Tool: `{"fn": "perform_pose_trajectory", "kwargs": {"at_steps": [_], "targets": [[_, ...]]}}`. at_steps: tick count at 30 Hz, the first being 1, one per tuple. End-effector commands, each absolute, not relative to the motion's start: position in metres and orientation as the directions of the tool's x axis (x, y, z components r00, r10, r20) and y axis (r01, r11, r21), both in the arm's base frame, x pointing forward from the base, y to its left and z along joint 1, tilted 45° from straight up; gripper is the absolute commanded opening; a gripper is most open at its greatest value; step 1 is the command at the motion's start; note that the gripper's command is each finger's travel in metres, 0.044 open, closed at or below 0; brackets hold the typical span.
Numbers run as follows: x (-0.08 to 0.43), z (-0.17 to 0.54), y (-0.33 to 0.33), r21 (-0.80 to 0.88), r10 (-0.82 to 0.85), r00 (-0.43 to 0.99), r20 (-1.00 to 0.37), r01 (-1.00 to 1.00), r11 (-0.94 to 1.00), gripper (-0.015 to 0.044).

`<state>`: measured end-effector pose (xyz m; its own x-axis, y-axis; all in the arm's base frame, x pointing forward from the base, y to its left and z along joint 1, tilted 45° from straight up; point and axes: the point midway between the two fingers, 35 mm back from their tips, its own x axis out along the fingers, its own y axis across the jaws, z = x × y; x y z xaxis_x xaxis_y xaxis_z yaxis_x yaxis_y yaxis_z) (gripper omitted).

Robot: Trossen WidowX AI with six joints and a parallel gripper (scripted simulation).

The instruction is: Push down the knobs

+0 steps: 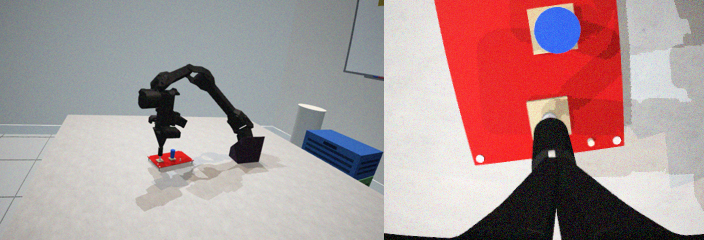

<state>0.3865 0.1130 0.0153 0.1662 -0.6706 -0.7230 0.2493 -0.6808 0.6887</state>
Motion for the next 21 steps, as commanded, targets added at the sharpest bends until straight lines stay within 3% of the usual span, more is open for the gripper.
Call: {"fn": "perform_pose_trajectory", "kwargs": {"at_steps": [1, 21], "targets": [[0.3918, 0.0054, 0.1004, 0.694, -0.680, 0.149, -0.718, 0.233, -0.681, 0.0000], [0.3932, -0.0011, 0.0942, 0.694, -0.681, 0.149, -0.717, 0.233, -0.681, 0.0000]]}}
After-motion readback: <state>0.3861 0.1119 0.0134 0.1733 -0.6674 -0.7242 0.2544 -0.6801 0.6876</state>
